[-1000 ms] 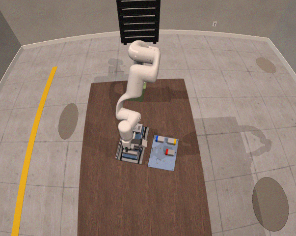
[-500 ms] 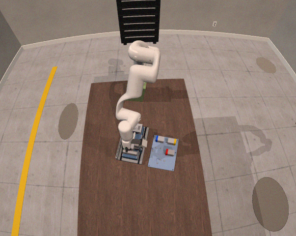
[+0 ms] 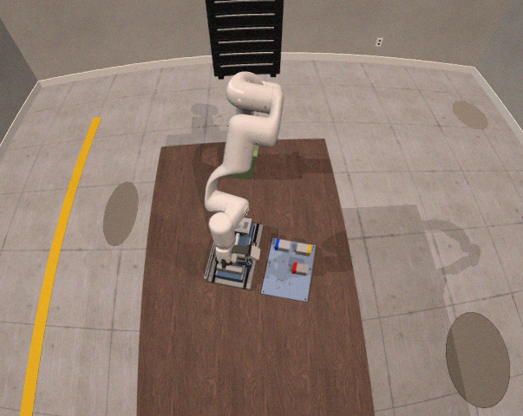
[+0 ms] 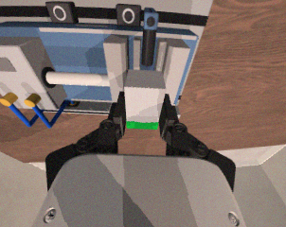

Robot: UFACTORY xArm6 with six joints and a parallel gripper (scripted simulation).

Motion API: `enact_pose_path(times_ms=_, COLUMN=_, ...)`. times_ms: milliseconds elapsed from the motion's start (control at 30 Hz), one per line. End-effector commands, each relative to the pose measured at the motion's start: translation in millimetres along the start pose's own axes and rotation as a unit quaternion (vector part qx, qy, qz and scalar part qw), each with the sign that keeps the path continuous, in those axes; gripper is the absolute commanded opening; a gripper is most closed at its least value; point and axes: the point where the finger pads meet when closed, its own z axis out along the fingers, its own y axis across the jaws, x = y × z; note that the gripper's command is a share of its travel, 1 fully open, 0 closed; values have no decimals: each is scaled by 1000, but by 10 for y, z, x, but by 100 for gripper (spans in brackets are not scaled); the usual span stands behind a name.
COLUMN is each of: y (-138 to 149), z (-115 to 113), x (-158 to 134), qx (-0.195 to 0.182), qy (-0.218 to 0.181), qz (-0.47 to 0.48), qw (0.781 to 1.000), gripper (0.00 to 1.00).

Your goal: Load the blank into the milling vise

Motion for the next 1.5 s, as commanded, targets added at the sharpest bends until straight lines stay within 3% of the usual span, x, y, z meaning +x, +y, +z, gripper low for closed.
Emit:
enact_pose_path(times_ms=0, y=20, z=-18, x=2, qx=-2, qy=0, qz=0, qw=1000, gripper=0)
enact_pose_path(times_ms=1467, y=20, z=22, x=2, qx=-2, qy=0, qz=0, qw=1000, gripper=0)
